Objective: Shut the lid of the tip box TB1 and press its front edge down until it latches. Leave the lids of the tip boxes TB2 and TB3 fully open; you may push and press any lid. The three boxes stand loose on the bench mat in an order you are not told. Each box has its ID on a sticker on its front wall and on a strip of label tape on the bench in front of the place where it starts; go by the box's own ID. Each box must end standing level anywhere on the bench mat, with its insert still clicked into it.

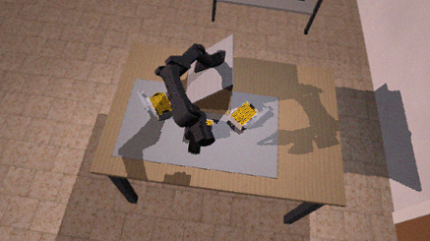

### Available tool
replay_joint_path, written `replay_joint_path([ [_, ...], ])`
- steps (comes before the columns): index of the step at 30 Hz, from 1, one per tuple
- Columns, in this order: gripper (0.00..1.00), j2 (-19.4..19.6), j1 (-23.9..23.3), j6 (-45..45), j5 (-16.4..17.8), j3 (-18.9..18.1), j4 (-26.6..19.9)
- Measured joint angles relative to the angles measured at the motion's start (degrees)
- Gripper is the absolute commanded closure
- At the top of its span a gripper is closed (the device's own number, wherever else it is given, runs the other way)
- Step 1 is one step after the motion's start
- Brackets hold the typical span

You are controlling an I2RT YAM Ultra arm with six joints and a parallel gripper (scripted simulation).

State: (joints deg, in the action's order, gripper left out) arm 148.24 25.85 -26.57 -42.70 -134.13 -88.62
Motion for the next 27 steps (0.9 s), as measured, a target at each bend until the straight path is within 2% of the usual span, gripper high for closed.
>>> replay_joint_path([
  [5, 1.0, -0.2, -1.2, 0.5, -0.2, 1.3, -0.2],
  [11, 1.0, -1.2, -1.3, 1.4, -0.3, 4.9, 0.2],
  [27, 1.0, -3.0, -3.4, 4.0, -0.7, 11.3, 6.2],
])
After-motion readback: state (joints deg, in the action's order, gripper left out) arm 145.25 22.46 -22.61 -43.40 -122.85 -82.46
